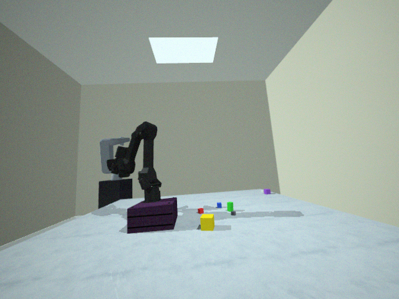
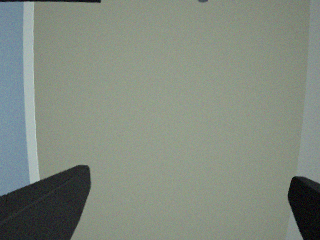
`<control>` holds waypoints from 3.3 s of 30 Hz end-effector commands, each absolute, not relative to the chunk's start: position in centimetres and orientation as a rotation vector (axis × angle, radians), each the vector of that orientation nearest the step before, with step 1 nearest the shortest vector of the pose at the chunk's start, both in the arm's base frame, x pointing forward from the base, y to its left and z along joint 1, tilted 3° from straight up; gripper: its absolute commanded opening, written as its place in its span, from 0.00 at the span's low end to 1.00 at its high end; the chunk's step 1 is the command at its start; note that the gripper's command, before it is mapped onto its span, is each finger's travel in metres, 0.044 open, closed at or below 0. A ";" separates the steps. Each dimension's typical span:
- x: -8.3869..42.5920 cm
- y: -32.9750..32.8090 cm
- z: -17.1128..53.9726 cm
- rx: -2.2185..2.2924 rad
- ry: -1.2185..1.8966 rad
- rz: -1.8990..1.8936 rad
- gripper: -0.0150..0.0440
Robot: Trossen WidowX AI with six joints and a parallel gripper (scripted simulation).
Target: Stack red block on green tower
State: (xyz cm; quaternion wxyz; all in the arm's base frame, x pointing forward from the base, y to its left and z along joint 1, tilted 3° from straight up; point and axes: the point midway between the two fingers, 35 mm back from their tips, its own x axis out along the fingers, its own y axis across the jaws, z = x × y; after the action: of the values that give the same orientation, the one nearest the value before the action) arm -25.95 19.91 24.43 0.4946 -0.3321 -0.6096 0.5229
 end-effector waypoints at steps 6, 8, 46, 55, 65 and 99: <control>-25.1 22.8 23.6 -0.878 -1.448 1.247 1.00; -24.5 24.2 23.2 -0.911 -1.431 1.240 1.00; -1.4 38.6 12.9 -1.417 -0.664 1.224 1.00; 5.9 37.7 9.9 -1.450 -0.343 1.212 1.00; 13.4 34.2 6.8 -1.412 0.056 1.166 1.00; 23.0 12.4 1.6 -0.617 1.387 0.637 1.00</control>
State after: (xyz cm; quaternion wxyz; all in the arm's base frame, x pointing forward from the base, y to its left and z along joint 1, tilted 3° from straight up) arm 23.09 13.66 1.58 0.6826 -0.3117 0.5856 0.3064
